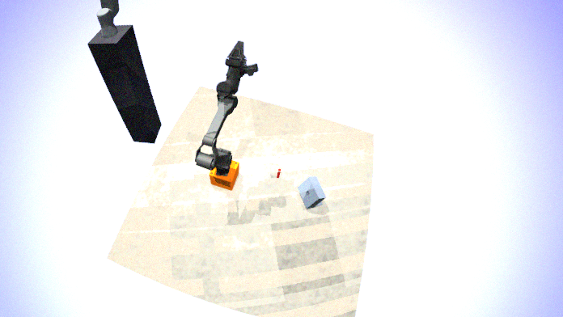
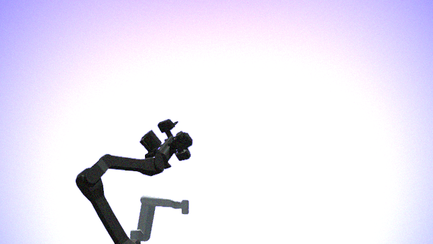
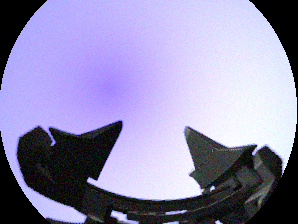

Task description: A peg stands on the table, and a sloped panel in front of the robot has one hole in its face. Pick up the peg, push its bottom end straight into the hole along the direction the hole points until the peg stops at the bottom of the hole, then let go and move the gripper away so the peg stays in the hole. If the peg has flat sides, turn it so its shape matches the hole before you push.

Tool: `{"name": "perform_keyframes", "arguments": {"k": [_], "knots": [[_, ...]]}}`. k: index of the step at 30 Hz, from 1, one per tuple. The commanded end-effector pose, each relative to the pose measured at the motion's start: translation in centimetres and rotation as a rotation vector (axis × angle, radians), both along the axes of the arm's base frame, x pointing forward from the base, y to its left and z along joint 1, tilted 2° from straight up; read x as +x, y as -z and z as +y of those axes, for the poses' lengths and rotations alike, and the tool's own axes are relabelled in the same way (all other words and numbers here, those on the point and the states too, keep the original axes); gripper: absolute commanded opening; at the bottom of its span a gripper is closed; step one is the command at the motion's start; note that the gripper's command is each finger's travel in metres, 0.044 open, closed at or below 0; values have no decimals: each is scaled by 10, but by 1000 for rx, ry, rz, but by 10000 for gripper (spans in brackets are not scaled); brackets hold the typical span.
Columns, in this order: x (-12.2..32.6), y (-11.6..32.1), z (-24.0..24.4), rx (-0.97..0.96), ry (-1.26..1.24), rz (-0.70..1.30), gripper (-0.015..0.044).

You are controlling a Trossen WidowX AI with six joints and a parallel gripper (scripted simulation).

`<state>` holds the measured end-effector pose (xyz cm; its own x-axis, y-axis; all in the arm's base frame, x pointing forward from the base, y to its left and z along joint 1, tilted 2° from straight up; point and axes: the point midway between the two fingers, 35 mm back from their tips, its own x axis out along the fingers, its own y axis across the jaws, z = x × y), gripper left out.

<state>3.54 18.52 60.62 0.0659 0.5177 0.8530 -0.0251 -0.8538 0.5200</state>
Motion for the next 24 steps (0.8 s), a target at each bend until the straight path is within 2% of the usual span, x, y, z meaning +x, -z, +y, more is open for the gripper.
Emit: {"name": "perform_keyframes", "arguments": {"k": [1,15,24], "knots": [[15,11,19,-75,89,-5,440],[83,65,77,-377,392,-31,440],[128,106,91,-570,546,-15,440]]}}
